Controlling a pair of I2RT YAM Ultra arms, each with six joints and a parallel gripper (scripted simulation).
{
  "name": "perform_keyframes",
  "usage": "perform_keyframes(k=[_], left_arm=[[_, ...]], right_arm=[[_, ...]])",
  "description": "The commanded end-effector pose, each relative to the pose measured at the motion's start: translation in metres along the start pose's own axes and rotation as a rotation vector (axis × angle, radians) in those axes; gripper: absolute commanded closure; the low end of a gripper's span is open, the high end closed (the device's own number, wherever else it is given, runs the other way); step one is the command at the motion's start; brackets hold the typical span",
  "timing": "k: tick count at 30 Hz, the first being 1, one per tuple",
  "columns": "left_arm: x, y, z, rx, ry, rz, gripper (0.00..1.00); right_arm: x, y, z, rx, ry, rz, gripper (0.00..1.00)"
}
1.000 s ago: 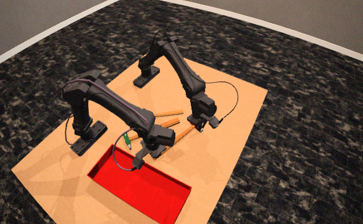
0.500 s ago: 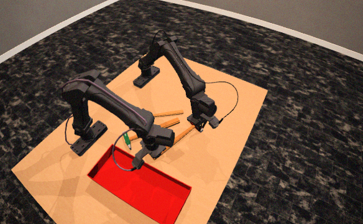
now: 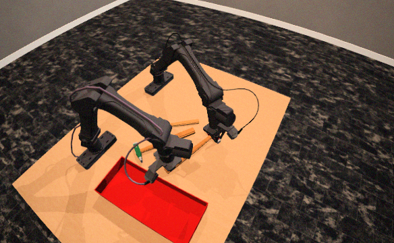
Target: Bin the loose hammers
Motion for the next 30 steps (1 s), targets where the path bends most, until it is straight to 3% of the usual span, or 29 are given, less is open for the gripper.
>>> perform_keyframes(k=[1, 21, 26, 30], left_arm=[[0.0, 0.014, 0.009, -0.034, -0.003, 0.004, 0.59], [0.002, 0.048, 0.017, -0.072, -0.004, 0.007, 0.58], [0.001, 0.068, 0.016, -0.072, -0.01, 0.016, 0.01], [-0.001, 0.091, 0.014, -0.072, -0.011, 0.013, 0.0]], right_arm=[[0.0, -0.001, -0.002, -0.024, 0.007, -0.006, 0.78], [0.001, 0.0, 0.0, -0.017, 0.001, 0.003, 0.78], [0.001, 0.0, 0.0, -0.017, 0.001, 0.003, 0.78], [0.001, 0.0, 0.0, -0.017, 0.001, 0.003, 0.78]])
Point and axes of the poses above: on each arm, the point where the finger pads meet when closed, its own y axis back along the fingers, its own x axis across the jaws, z = x × y, the point moved 4 cm from there along y, back along the fingers, and after that the axes turned 8 degrees about -y, right-handed, at the moved point
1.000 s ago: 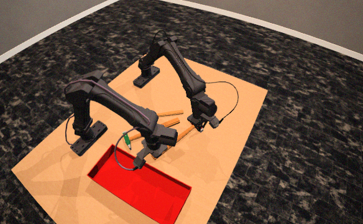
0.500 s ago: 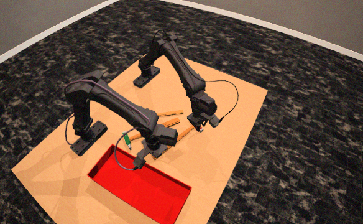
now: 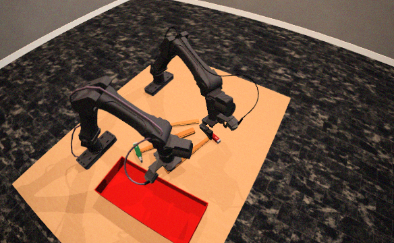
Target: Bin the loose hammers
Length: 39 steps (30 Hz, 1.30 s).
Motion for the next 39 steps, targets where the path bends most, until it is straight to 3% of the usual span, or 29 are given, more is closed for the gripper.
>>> perform_keyframes(k=[1, 13, 19, 21, 35, 39], left_arm=[[-0.004, 0.032, 0.004, -0.016, -0.005, 0.001, 0.0], [-0.004, 0.018, 0.004, -0.022, -0.061, -0.025, 0.0], [0.003, 0.018, -0.002, -0.071, -0.336, -0.117, 0.0], [0.003, 0.018, -0.002, -0.071, -0.336, -0.117, 0.0], [0.027, 0.009, -0.027, -0.108, -0.864, -0.328, 0.0], [0.029, 0.008, -0.03, -0.115, -0.931, -0.356, 0.0]], right_arm=[[0.001, 0.0, 0.0, -0.017, 0.001, 0.003, 0.78], [0.001, 0.0, 0.0, -0.017, 0.001, 0.003, 0.78], [0.001, 0.0, 0.0, -0.017, 0.001, 0.003, 0.78], [0.001, 0.0, 0.0, -0.017, 0.001, 0.003, 0.78], [0.001, 0.0, 0.0, -0.017, 0.001, 0.003, 0.78], [0.001, 0.0, 0.0, -0.017, 0.001, 0.003, 0.78]])
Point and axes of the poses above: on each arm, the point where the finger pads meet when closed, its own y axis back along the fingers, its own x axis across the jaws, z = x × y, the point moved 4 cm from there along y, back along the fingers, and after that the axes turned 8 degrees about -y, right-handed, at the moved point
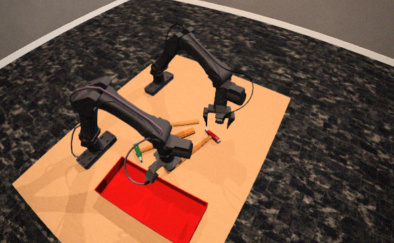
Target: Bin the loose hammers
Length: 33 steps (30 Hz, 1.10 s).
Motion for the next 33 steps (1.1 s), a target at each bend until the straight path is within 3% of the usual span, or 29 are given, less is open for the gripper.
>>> perform_keyframes(k=[1, 14, 33], left_arm=[[-0.003, 0.005, 0.004, -0.045, -0.184, -0.083, 0.0], [0.006, 0.004, -0.017, -0.103, -0.578, -0.23, 0.0], [0.018, 0.001, -0.017, -0.112, -0.628, -0.217, 0.0]], right_arm=[[0.001, 0.0, 0.0, -0.017, 0.001, 0.003, 0.78], [0.001, 0.0, 0.0, -0.017, 0.001, 0.003, 0.78], [0.001, 0.0, 0.0, -0.017, 0.001, 0.003, 0.78]])
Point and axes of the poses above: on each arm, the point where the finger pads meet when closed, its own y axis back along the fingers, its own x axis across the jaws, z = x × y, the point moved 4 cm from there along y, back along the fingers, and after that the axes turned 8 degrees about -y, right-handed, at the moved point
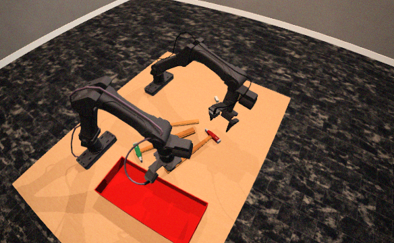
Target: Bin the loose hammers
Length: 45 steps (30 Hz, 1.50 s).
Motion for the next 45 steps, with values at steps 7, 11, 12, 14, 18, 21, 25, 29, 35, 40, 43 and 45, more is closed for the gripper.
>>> perform_keyframes(k=[7, 11, 12, 14, 18, 21, 25, 29, 35, 40, 43, 45], left_arm=[[0.001, 0.007, 0.002, -0.025, -0.006, 0.004, 0.0], [0.001, 0.007, 0.002, -0.025, -0.006, 0.004, 0.0], [0.001, 0.007, 0.002, -0.025, -0.006, 0.004, 0.0], [-0.001, 0.007, 0.004, -0.017, -0.01, -0.003, 0.0], [-0.001, 0.007, 0.004, -0.017, -0.01, -0.003, 0.0], [-0.001, 0.007, 0.004, -0.017, -0.01, -0.003, 0.0], [-0.001, 0.007, 0.004, -0.017, -0.01, -0.003, 0.0], [-0.001, 0.007, 0.004, -0.017, -0.01, -0.003, 0.0], [-0.001, 0.007, 0.004, -0.017, -0.01, -0.003, 0.0], [-0.001, 0.007, 0.004, -0.017, -0.01, -0.003, 0.0], [-0.001, 0.007, 0.004, -0.017, -0.01, -0.003, 0.0], [-0.001, 0.007, 0.004, -0.017, -0.01, -0.003, 0.0]], right_arm=[[0.001, 0.0, 0.0, -0.017, 0.001, 0.003, 0.78], [0.001, 0.0, 0.0, -0.017, 0.001, 0.003, 0.78], [0.001, 0.0, 0.0, -0.017, 0.001, 0.003, 0.66], [0.001, 0.0, 0.0, -0.017, 0.001, 0.003, 0.44], [0.001, 0.004, -0.003, -0.018, 0.007, 0.002, 0.28], [0.001, 0.009, -0.004, -0.017, 0.009, 0.001, 0.26], [0.001, 0.019, -0.006, -0.012, 0.013, 0.005, 0.26], [0.001, 0.027, -0.006, -0.016, 0.014, 0.012, 0.26], [0.002, 0.038, -0.003, -0.017, 0.007, 0.013, 0.26], [0.001, 0.047, -0.005, -0.017, 0.012, 0.012, 0.0], [0.002, 0.066, -0.001, -0.018, 0.001, 0.014, 0.0], [0.003, 0.078, 0.0, -0.019, -0.002, 0.014, 0.0]])
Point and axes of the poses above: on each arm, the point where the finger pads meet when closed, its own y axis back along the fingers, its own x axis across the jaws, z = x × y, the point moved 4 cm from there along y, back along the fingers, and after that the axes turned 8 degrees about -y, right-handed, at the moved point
